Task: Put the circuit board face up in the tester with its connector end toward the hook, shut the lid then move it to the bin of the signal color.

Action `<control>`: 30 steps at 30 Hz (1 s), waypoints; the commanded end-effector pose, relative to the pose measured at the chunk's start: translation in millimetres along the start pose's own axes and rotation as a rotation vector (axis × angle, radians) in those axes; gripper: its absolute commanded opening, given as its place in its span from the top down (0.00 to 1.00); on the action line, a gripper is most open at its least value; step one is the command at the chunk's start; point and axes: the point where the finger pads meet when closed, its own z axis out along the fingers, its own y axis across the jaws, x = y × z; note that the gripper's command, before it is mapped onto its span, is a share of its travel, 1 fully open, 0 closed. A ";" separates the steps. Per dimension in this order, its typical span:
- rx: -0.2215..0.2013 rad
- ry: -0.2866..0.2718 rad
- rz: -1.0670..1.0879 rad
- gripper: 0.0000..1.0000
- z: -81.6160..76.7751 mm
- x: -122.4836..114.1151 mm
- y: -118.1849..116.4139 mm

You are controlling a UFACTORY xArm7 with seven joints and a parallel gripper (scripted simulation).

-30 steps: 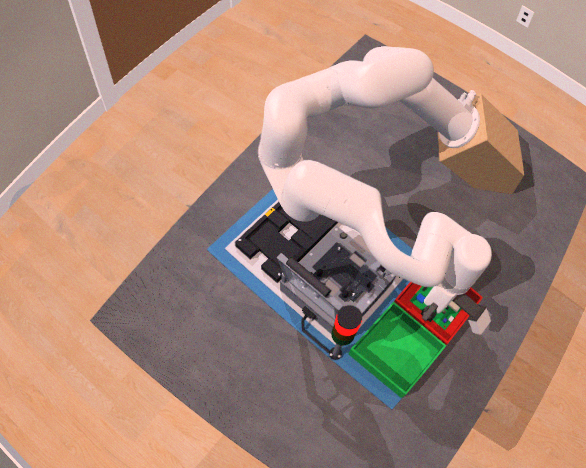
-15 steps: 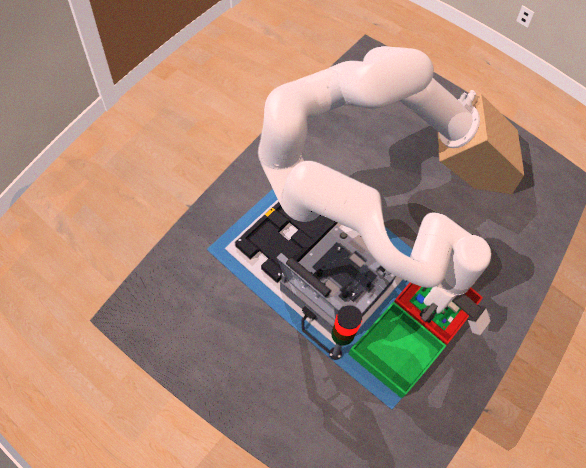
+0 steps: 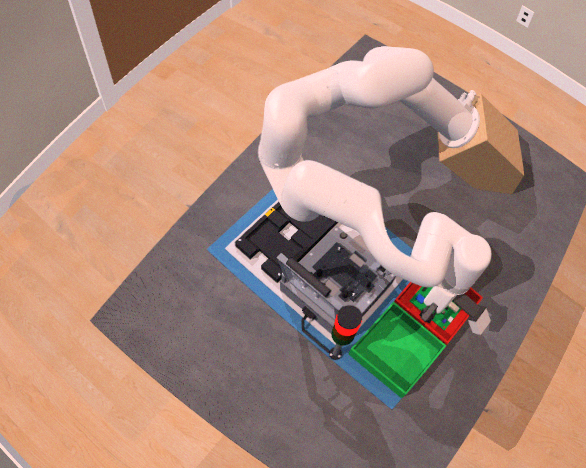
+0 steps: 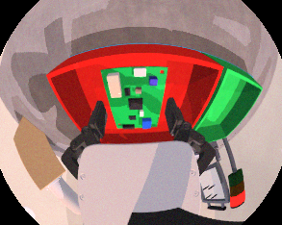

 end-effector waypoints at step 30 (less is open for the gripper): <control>-0.002 0.004 0.000 0.00 -9.5 1.3 0.5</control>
